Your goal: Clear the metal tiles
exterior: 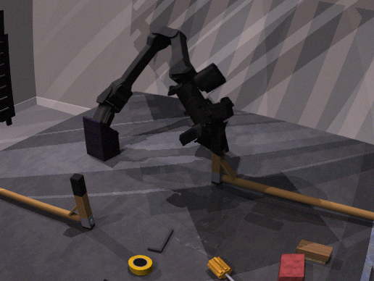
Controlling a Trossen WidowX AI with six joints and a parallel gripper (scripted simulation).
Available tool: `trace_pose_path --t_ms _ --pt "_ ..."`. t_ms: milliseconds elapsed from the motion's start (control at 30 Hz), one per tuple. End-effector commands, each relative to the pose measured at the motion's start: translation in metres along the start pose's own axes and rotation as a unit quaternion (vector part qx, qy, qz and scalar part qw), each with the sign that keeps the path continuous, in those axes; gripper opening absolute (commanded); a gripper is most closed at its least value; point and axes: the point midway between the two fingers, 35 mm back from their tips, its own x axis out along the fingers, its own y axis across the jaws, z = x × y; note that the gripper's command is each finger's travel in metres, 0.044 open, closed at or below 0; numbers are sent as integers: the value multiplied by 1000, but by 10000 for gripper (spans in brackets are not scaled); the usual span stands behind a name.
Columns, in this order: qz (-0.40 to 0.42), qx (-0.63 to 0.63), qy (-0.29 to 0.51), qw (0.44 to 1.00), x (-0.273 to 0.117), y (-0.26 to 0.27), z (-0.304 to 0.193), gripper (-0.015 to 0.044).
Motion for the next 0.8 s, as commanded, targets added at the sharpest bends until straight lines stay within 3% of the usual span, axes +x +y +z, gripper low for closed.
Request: trace_pose_path --t_ms 0,767 --pt "1 -5 -10 1000 -8 1 1 0" --pt "1 -4 -11 1000 -29 2 -30 0"
